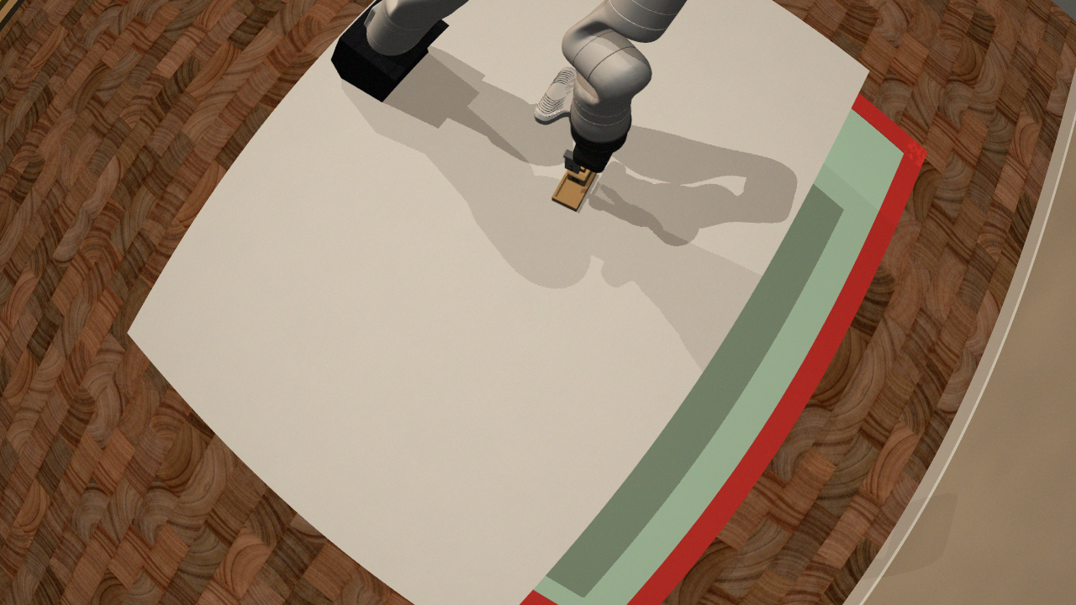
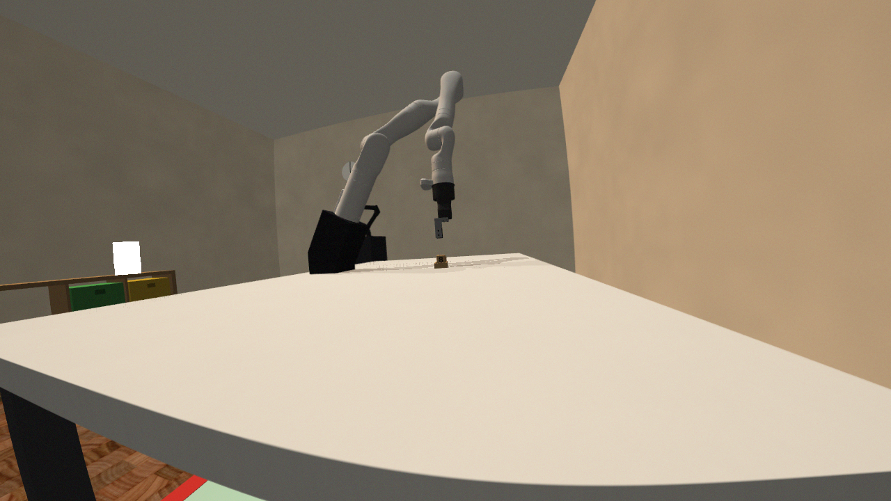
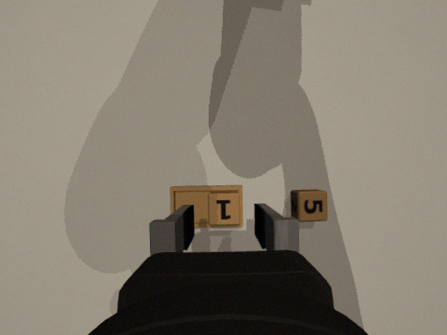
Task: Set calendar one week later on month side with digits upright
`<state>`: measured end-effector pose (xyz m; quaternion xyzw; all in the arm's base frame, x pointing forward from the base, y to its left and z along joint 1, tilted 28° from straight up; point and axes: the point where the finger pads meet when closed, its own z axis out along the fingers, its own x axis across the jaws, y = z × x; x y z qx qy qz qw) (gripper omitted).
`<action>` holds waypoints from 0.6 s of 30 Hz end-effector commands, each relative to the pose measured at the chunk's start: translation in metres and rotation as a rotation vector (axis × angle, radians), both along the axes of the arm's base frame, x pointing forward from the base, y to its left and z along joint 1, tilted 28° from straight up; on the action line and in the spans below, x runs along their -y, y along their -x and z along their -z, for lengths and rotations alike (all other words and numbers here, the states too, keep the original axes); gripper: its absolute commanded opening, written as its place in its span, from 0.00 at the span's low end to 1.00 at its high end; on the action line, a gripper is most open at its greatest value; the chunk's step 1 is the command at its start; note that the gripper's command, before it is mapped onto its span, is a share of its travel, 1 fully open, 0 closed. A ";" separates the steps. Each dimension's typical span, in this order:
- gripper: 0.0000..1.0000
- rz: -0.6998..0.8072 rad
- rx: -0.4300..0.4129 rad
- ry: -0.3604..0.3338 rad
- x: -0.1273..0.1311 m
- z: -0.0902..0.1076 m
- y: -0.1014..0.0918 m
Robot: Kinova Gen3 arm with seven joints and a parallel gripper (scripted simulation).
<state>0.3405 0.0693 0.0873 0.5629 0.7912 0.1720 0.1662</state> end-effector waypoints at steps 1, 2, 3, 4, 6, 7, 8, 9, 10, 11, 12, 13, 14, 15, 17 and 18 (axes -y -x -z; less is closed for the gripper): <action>0.87 0.000 0.001 -0.001 0.000 0.000 0.000; 0.87 0.000 0.000 -0.001 0.000 0.000 0.000; 0.87 0.000 0.000 -0.001 0.000 0.000 0.000; 0.87 0.000 0.000 -0.001 0.000 0.000 0.000; 0.87 0.000 0.000 -0.001 0.000 0.001 -0.001; 0.87 0.000 0.000 -0.001 0.000 0.001 -0.001; 0.87 0.000 0.000 -0.001 0.000 0.002 -0.001; 0.87 0.000 0.000 -0.001 0.000 0.002 -0.001; 0.87 0.000 -0.001 -0.001 0.000 0.003 -0.002; 0.87 0.000 -0.001 -0.001 0.000 0.003 -0.002; 0.87 0.000 -0.001 -0.001 0.000 0.004 -0.002; 0.87 0.000 -0.001 -0.001 0.000 0.004 -0.002; 0.87 0.000 -0.001 -0.001 0.000 0.004 -0.002; 0.87 0.000 -0.001 -0.001 -0.001 0.005 -0.003; 0.87 0.000 -0.001 -0.001 -0.001 0.006 -0.003; 0.87 0.000 -0.001 -0.001 -0.001 0.007 -0.004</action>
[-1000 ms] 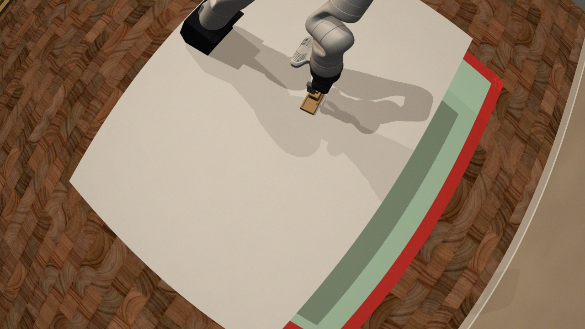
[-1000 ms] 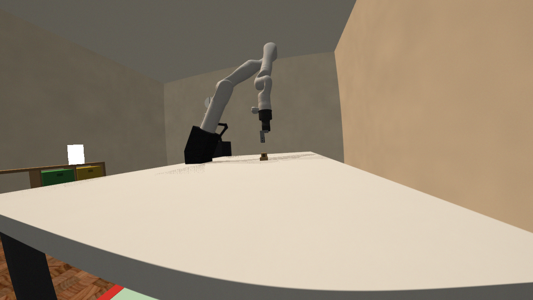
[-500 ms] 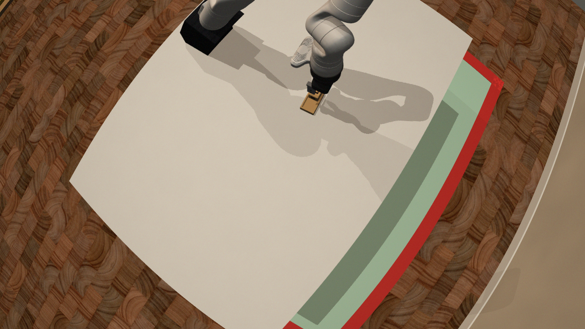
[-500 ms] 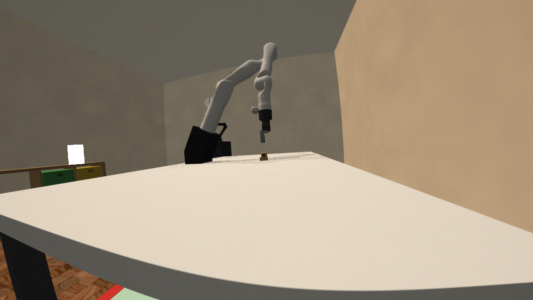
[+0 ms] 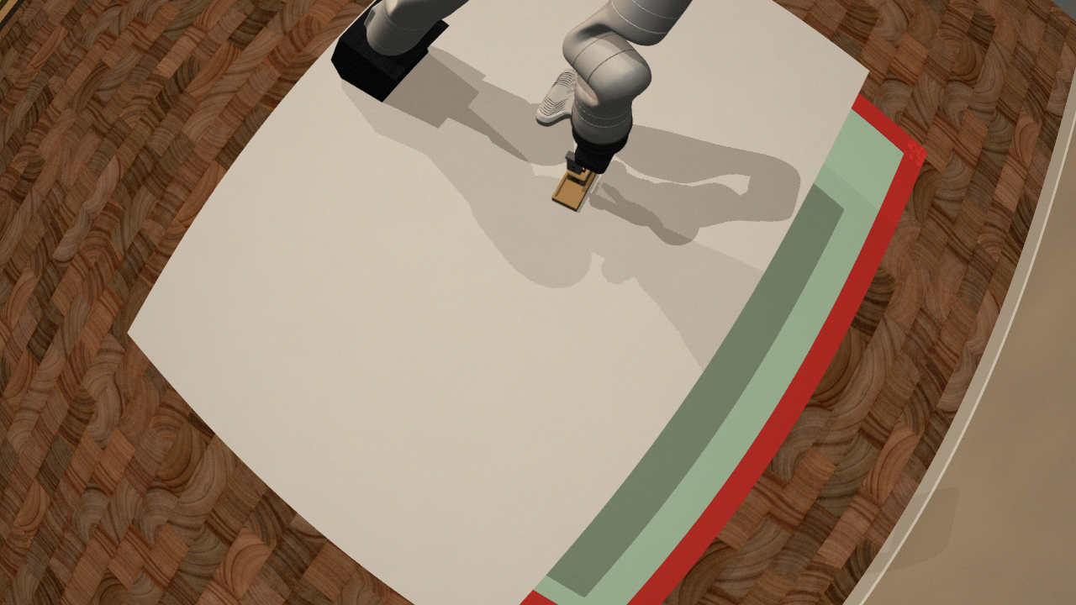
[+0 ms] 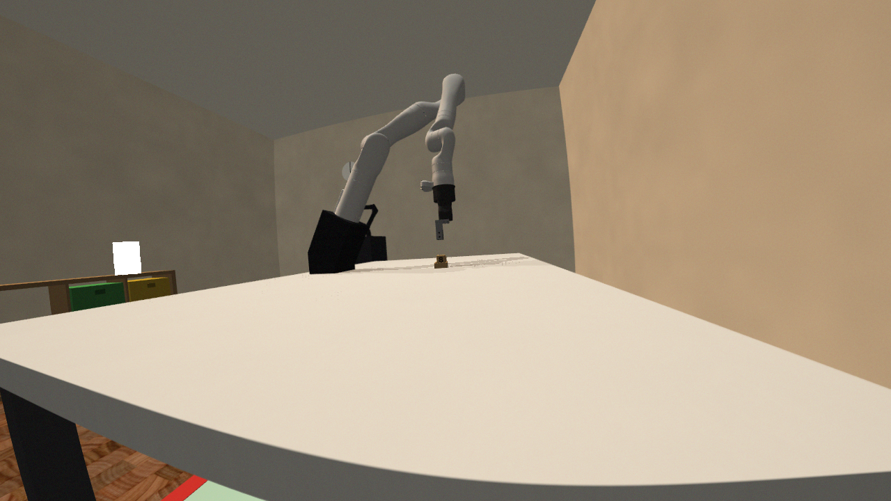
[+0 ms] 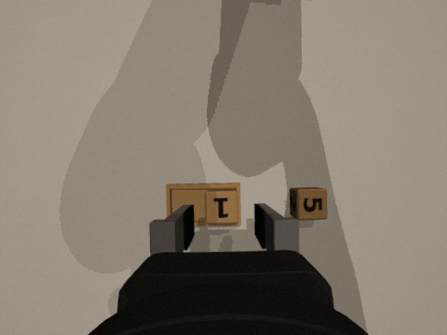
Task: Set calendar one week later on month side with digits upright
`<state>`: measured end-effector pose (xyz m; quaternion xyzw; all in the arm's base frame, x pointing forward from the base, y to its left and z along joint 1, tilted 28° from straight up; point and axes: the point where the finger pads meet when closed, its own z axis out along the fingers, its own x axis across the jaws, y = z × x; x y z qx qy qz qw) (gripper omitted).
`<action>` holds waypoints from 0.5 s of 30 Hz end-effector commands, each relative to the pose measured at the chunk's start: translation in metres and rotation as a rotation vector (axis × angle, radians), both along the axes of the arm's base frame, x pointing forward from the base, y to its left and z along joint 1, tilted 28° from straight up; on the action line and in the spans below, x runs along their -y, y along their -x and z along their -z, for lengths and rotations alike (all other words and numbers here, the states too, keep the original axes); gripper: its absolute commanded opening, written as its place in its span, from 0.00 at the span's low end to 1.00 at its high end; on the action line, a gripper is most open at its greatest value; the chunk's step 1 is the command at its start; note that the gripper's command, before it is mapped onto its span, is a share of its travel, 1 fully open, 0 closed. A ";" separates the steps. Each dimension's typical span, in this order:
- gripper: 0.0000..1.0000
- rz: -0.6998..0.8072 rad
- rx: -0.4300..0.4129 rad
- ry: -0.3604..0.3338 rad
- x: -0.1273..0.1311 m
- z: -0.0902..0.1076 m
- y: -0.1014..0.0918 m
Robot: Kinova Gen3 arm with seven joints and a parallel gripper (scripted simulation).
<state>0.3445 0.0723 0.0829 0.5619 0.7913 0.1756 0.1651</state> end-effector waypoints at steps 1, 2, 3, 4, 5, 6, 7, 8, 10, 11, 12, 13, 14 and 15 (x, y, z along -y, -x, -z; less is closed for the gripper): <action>0.87 0.003 -0.004 0.006 0.002 0.003 0.000; 0.87 0.003 -0.004 0.006 0.002 0.004 -0.001; 0.87 0.003 -0.004 0.006 0.002 0.005 -0.002; 0.87 0.003 -0.004 0.006 0.002 0.007 -0.002; 0.87 0.003 -0.004 0.006 0.002 0.008 -0.003; 0.87 0.003 -0.004 0.006 0.002 0.009 -0.003; 0.87 0.003 -0.004 0.006 0.001 0.010 -0.004; 0.87 0.003 -0.004 0.006 0.001 0.011 -0.005; 0.87 0.003 -0.004 0.006 0.001 0.014 -0.006; 0.87 0.003 -0.004 0.006 0.001 0.015 -0.007; 0.87 0.003 -0.004 0.006 0.001 0.015 -0.007; 0.87 0.003 -0.004 0.006 0.001 0.015 -0.007; 0.87 0.003 -0.004 0.006 0.001 0.017 -0.008; 0.87 0.003 -0.004 0.006 0.001 0.018 -0.008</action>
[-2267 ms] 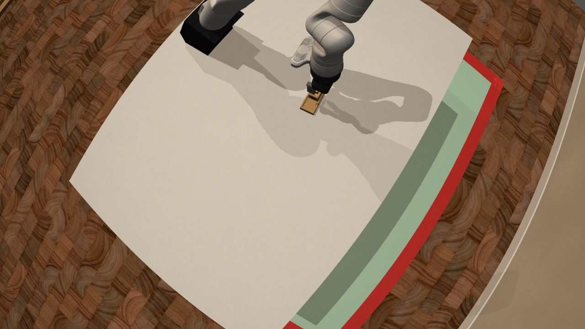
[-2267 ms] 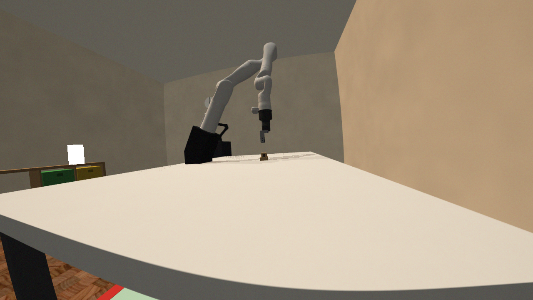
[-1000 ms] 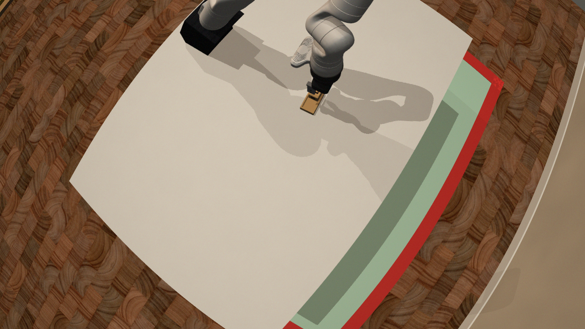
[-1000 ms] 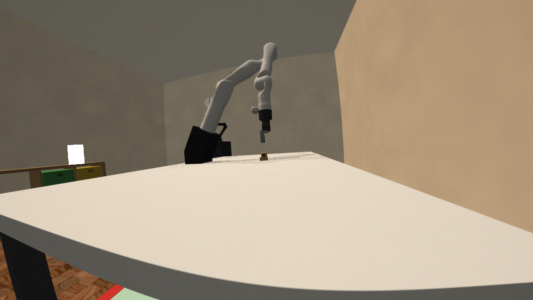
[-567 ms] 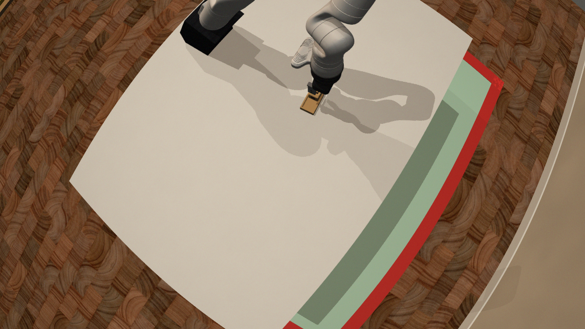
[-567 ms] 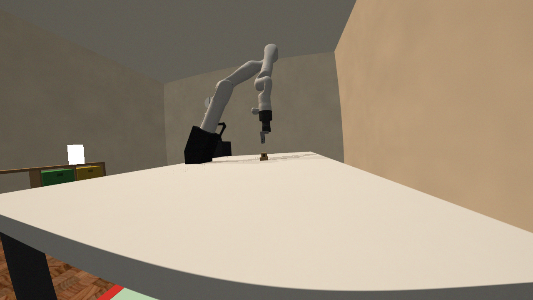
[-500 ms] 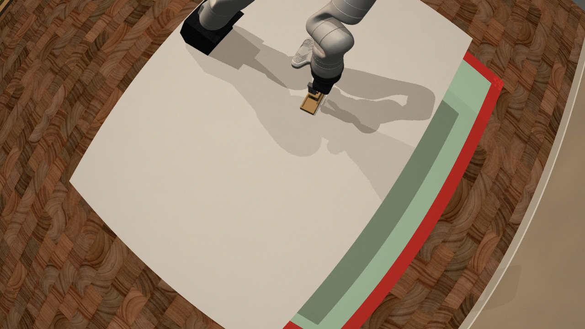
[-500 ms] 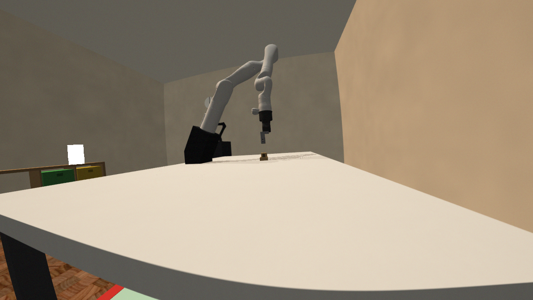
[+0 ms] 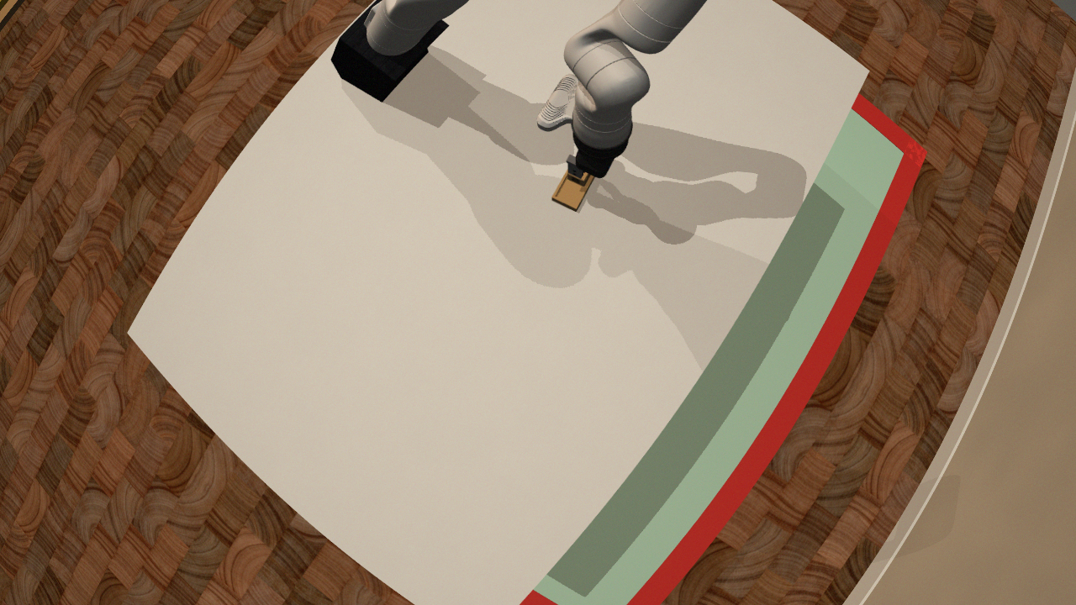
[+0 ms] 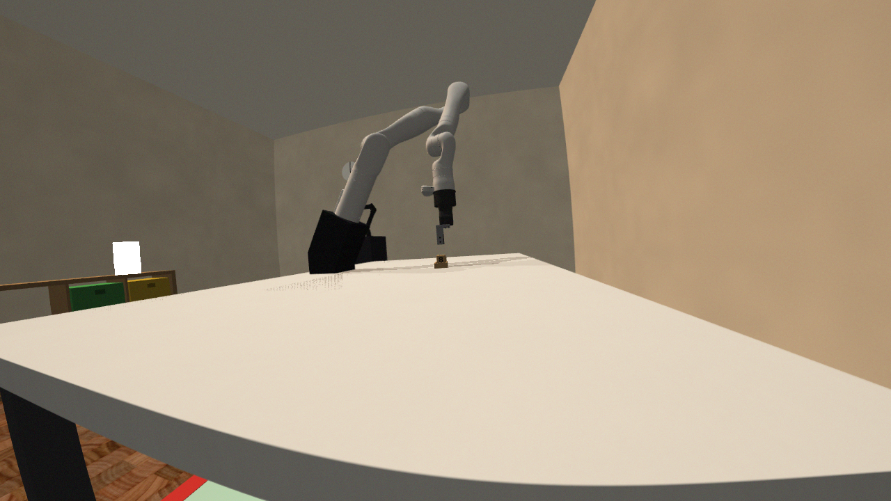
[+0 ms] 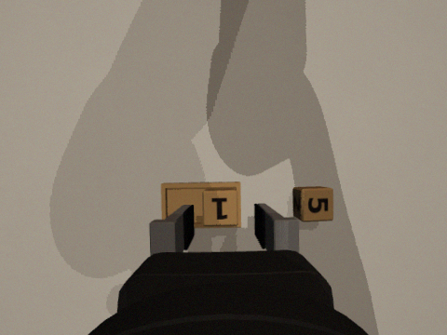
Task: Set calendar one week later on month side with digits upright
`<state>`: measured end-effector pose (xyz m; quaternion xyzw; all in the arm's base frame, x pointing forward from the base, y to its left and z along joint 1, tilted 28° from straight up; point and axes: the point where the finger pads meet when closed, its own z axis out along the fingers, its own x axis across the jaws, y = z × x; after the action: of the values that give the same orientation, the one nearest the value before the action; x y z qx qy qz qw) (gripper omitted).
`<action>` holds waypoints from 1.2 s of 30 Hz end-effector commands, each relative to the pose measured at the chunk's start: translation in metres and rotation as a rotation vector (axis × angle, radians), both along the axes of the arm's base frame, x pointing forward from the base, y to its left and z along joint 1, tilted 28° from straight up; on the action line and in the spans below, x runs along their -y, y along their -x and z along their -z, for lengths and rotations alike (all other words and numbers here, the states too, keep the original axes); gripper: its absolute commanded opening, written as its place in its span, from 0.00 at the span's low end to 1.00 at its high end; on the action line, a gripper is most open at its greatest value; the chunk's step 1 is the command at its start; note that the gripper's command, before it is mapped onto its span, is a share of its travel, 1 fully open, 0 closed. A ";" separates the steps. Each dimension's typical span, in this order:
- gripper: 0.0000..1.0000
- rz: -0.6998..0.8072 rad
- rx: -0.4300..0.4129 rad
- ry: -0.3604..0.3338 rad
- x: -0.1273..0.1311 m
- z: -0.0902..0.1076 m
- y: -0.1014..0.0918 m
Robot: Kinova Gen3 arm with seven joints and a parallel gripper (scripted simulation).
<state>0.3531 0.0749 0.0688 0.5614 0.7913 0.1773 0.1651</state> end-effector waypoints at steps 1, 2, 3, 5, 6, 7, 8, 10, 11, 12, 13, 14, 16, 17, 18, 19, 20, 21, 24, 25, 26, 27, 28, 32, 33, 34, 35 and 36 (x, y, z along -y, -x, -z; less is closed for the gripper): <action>0.87 0.005 -0.006 0.008 0.003 0.005 -0.001; 0.87 0.005 -0.006 0.008 0.003 0.007 -0.001; 0.87 0.005 -0.006 0.008 0.003 0.008 -0.002; 0.87 0.005 -0.006 0.008 0.003 0.011 -0.004; 0.87 0.005 -0.006 0.008 0.002 0.012 -0.004; 0.87 0.005 -0.006 0.008 0.002 0.014 -0.005; 0.87 0.005 -0.006 0.008 0.002 0.015 -0.006; 0.87 0.005 -0.006 0.008 0.002 0.017 -0.007; 0.87 0.005 -0.006 0.008 0.002 0.018 -0.008; 0.87 0.005 -0.006 0.008 0.002 0.019 -0.008; 0.87 0.005 -0.006 0.008 0.002 0.020 -0.009; 0.87 0.005 -0.006 0.008 0.002 0.020 -0.009; 0.87 0.005 -0.006 0.008 0.002 0.021 -0.009; 0.87 0.005 -0.006 0.008 0.001 0.022 -0.010; 0.87 0.005 -0.006 0.008 0.001 0.023 -0.010; 0.87 0.005 -0.006 0.008 0.001 0.023 -0.011; 0.87 0.005 -0.006 0.008 0.001 0.024 -0.011; 0.87 0.005 -0.006 0.008 0.001 0.024 -0.011; 0.87 0.005 -0.006 0.008 0.001 0.025 -0.012; 0.87 0.005 -0.006 0.008 0.001 0.026 -0.012; 0.87 0.005 -0.006 0.008 0.001 0.026 -0.012; 0.87 0.005 -0.006 0.008 0.001 0.026 -0.012; 0.87 0.005 -0.006 0.008 0.001 0.026 -0.012; 0.87 0.005 -0.006 0.008 0.001 0.026 -0.012; 0.87 0.005 -0.006 0.008 0.001 0.026 -0.012; 0.87 0.005 -0.006 0.008 0.001 0.026 -0.012; 0.87 0.005 -0.006 0.008 0.001 0.026 -0.012; 0.87 0.005 -0.006 0.008 0.001 0.026 -0.012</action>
<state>0.3649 0.0739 0.0426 0.5630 0.7913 0.1718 0.1654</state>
